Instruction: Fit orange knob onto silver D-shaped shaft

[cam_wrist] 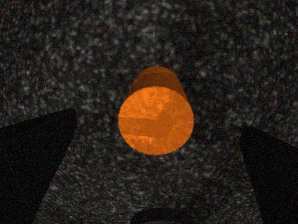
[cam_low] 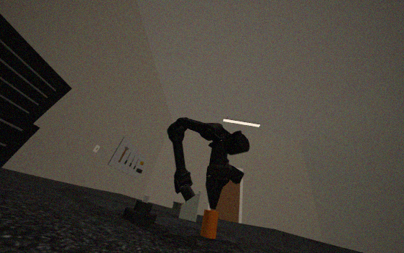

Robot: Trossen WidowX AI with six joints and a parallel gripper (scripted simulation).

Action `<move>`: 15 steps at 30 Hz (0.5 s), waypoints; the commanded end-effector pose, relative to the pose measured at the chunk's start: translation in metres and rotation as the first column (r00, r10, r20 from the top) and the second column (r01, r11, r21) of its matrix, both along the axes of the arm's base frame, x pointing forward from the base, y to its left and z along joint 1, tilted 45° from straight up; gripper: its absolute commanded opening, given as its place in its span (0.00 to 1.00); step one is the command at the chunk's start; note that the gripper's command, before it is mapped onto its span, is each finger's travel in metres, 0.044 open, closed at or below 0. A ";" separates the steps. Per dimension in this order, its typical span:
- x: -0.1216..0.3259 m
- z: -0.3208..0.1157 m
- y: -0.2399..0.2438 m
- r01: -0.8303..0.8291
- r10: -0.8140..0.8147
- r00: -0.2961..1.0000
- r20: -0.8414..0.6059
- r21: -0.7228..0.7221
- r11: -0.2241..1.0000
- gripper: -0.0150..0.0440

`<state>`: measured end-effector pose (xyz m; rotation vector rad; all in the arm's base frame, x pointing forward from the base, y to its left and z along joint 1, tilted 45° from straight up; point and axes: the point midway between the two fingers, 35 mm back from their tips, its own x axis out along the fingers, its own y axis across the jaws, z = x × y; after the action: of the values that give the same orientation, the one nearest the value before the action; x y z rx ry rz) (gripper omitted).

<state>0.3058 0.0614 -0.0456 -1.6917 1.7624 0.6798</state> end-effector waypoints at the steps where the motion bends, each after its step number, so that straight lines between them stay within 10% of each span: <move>1: -0.001 -0.006 -0.007 -0.003 0.003 1.000 -0.005 -0.007 1.000 1.00; 15: -0.001 -0.022 -0.022 -0.003 0.003 1.000 -0.005 -0.007 1.000 1.00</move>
<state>0.3063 0.0447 -0.0631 -1.6919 1.7616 0.6788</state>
